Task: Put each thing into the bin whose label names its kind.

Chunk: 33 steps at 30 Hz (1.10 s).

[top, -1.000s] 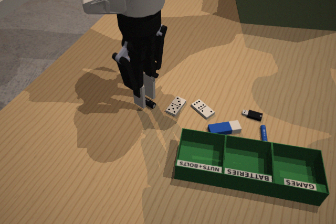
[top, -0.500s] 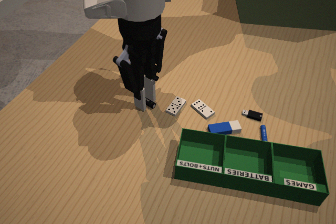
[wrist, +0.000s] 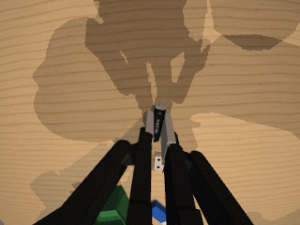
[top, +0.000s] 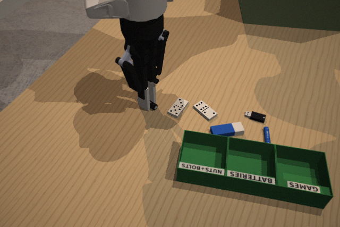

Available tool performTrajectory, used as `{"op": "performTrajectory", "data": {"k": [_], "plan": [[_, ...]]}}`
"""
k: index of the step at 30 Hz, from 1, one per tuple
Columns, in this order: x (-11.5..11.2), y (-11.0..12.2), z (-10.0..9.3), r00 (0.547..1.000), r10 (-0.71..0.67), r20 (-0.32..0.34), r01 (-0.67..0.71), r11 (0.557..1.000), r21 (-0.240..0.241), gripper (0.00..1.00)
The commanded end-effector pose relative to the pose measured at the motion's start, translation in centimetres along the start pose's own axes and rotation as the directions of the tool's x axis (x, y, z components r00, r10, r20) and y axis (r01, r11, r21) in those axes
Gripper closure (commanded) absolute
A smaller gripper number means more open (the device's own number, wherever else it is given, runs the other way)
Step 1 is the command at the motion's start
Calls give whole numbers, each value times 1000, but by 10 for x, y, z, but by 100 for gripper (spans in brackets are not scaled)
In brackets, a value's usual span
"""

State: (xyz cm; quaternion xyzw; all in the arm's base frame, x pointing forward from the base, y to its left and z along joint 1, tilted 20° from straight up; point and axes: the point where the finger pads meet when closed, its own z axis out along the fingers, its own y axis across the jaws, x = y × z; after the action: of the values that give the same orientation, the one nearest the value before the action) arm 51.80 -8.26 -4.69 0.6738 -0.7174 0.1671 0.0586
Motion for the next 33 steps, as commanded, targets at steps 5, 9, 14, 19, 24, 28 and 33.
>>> {"op": "performTrajectory", "data": {"k": [5,9,14,19,24,28,33], "plan": [[0,0,0,1000,-4,0,4,1000,2,95],[0,0,0,1000,-4,0,4,1000,2,95],[0,0,0,1000,-4,0,4,1000,2,95],[0,0,0,1000,-4,0,4,1000,2,95],[0,0,0,1000,-4,0,4,1000,2,95],[0,0,0,1000,-4,0,4,1000,2,95],[0,0,-10,1000,-4,0,4,1000,2,95]]}}
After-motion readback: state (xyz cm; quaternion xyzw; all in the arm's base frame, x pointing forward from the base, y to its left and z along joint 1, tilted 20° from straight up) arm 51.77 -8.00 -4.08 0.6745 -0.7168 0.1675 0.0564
